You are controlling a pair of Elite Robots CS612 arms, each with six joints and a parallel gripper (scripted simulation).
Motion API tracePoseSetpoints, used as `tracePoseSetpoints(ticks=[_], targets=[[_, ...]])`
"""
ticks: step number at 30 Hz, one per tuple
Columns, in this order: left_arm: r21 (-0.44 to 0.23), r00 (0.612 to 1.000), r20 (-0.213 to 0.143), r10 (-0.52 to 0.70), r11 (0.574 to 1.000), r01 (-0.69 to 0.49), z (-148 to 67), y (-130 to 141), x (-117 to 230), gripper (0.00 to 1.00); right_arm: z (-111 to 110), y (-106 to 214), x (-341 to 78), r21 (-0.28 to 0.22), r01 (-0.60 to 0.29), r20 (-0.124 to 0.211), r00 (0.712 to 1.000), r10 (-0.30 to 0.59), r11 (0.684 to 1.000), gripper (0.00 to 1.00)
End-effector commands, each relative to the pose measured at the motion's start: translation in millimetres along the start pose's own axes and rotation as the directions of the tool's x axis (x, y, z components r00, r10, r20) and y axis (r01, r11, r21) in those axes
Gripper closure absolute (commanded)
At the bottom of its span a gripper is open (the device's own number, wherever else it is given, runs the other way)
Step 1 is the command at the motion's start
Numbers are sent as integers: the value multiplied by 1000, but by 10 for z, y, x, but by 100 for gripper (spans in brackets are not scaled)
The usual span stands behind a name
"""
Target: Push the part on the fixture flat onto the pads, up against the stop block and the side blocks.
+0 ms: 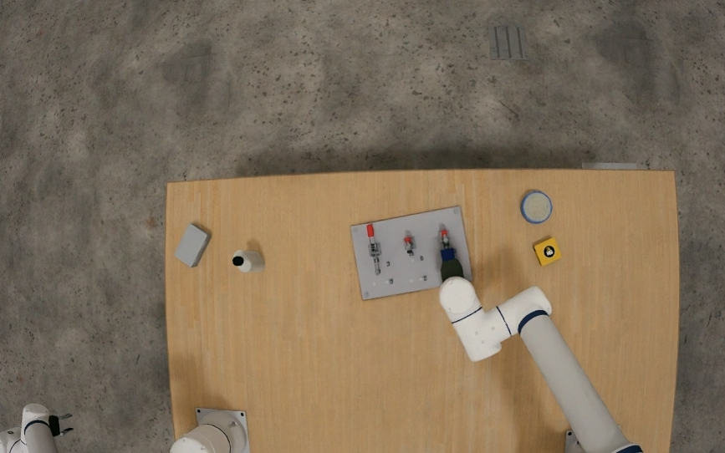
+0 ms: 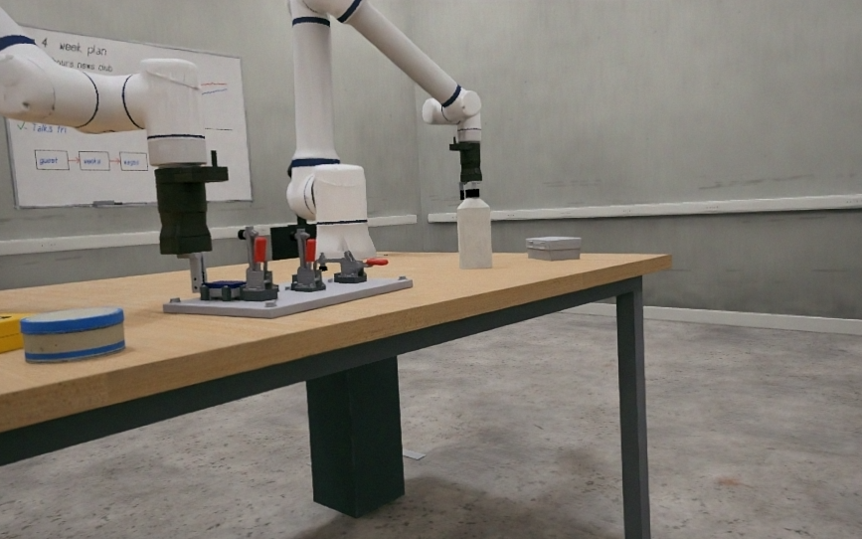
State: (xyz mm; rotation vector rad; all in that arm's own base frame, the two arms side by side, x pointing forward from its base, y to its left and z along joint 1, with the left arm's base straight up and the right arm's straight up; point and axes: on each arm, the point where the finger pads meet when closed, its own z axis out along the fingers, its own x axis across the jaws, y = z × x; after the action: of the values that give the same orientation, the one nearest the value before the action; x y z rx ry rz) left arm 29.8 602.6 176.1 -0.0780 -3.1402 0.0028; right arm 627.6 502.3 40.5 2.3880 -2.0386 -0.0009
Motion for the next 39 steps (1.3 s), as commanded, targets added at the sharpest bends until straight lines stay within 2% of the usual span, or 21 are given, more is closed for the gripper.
tracePoseSetpoints(ticks=[1,11,23,39], targets=[[-2,1000,0,0,1000,0,-9,7,-2,0,-11,4,-3,2,0,1,1000,0,1000,100],[-2,1000,0,0,1000,0,-9,7,-2,0,-93,5,-3,2,0,1,1000,0,1000,100],[-2,1000,0,0,1000,0,-9,7,-2,0,-397,5,-2,2,0,1,1000,0,1000,100],[-2,1000,0,0,1000,0,-9,7,-2,0,-413,6,-2,2,0,1,1000,0,1000,100]])
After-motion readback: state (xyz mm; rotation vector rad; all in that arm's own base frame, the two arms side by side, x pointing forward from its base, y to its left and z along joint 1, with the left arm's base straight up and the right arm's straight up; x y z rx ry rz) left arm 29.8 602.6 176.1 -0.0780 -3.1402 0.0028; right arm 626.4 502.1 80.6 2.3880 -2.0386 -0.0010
